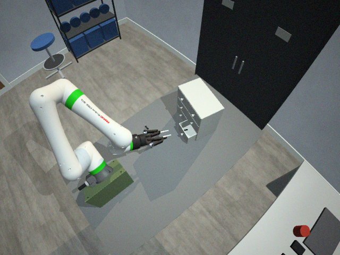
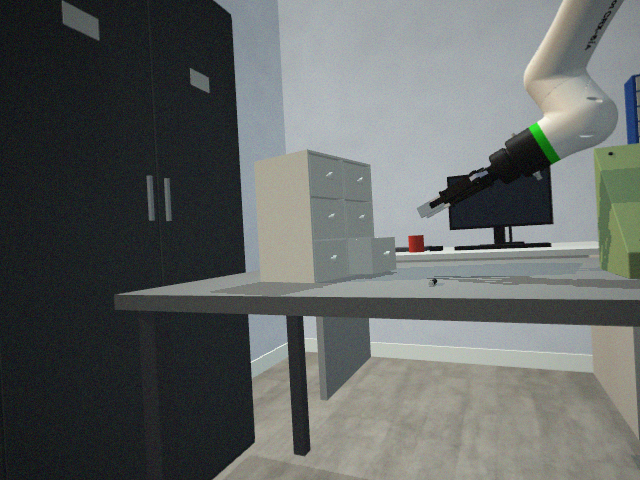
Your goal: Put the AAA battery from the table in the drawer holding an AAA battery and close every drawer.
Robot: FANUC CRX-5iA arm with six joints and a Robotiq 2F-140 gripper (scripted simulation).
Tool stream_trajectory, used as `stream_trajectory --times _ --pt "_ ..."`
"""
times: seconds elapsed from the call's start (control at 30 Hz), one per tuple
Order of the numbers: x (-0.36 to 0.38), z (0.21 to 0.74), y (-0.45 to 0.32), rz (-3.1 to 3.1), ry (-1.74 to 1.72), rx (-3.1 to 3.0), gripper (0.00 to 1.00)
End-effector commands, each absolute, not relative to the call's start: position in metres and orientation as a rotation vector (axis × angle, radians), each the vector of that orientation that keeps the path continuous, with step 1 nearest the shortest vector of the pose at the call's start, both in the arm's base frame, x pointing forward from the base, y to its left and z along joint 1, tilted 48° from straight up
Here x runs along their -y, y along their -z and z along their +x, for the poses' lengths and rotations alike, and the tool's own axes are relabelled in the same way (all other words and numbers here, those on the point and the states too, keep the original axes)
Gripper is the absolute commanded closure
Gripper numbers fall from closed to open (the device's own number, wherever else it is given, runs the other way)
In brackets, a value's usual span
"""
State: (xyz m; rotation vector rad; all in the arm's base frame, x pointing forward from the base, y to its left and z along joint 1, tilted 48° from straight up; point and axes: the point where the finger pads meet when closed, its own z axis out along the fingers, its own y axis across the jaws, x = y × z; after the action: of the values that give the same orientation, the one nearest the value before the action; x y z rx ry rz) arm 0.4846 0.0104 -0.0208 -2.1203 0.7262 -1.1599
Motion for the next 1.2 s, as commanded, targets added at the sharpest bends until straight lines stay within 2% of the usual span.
stream_trajectory --times 0.0,0.67,1.17 --pt "-0.007 0.481 0.018 -2.139 1.111 -0.709 0.8" --pt "0.01 0.459 -0.002 -2.24 0.771 -0.572 0.8" --pt "0.041 0.416 -0.042 -2.314 0.111 -0.292 0.8"
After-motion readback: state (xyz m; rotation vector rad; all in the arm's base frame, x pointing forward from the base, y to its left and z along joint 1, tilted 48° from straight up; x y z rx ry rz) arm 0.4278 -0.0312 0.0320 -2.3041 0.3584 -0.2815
